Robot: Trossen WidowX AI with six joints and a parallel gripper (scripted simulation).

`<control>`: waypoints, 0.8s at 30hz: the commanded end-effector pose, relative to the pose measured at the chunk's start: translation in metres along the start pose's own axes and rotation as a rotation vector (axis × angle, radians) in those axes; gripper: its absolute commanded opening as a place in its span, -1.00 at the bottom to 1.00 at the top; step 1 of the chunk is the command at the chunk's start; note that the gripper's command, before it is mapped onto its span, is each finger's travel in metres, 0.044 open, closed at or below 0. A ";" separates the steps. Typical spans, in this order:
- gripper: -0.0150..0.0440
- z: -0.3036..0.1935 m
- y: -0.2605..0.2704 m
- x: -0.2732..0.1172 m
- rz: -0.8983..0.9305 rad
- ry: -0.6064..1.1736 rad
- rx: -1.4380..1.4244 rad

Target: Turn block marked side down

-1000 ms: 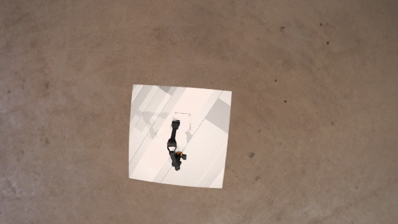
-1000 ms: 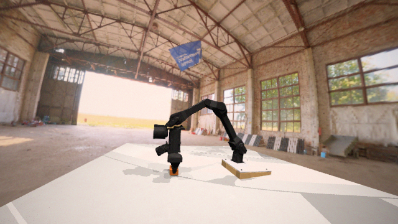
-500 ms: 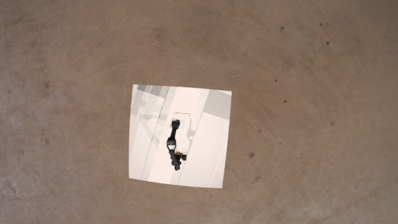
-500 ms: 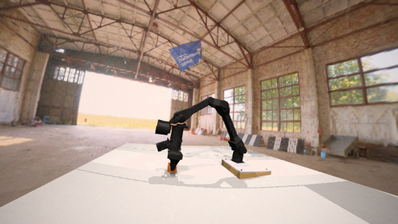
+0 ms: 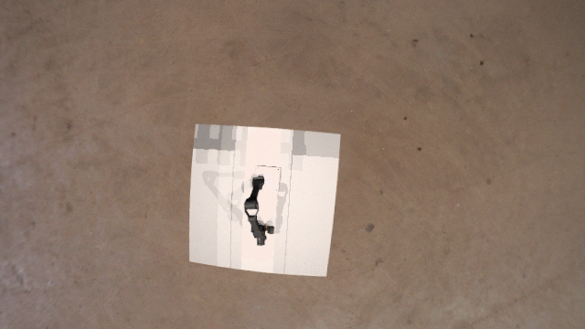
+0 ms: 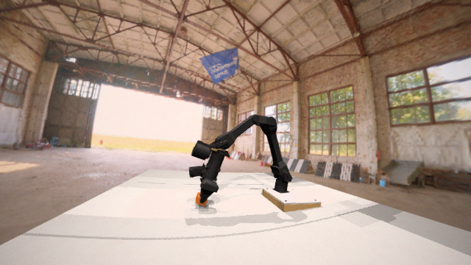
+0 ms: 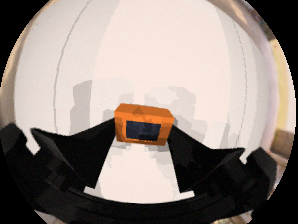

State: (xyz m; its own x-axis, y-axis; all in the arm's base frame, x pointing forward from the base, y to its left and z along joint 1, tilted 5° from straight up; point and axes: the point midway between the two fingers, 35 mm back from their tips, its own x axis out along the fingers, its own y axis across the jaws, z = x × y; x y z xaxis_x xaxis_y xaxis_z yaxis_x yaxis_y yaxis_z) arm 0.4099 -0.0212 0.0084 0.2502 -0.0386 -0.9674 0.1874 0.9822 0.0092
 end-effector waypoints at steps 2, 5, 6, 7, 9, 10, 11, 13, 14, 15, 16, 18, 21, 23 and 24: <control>-0.49 0.000 -0.001 -0.002 -0.004 -0.071 0.004; -0.49 -0.001 -0.001 -0.002 -0.004 -0.113 0.005; -0.49 -0.001 -0.001 -0.002 -0.004 -0.127 0.005; -0.49 -0.002 -0.001 -0.002 -0.004 -0.141 0.005; -0.49 -0.003 -0.001 -0.003 -0.004 -0.169 0.006; -0.49 -0.003 -0.001 -0.003 -0.003 -0.183 0.007; -0.49 -0.004 -0.001 -0.004 -0.003 -0.197 0.007; -0.49 -0.005 -0.001 -0.005 -0.003 -0.224 0.008; -0.49 -0.006 -0.001 -0.005 -0.002 -0.238 0.009; -0.49 -0.007 -0.001 -0.006 -0.002 -0.252 0.009; -0.49 -0.007 -0.001 -0.007 -0.002 -0.266 0.010; -0.49 -0.008 -0.002 -0.007 -0.001 -0.284 0.011; -0.49 -0.009 -0.002 -0.008 -0.001 -0.287 0.011; -0.49 -0.008 -0.001 -0.006 -0.001 -0.297 0.010; -0.49 -0.007 -0.001 -0.003 -0.001 -0.310 0.008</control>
State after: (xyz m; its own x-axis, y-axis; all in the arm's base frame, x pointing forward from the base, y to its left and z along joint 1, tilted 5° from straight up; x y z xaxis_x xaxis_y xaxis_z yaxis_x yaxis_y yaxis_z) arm 0.4006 -0.0202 0.0116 0.5098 -0.0874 -0.8558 0.1924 0.9812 0.0145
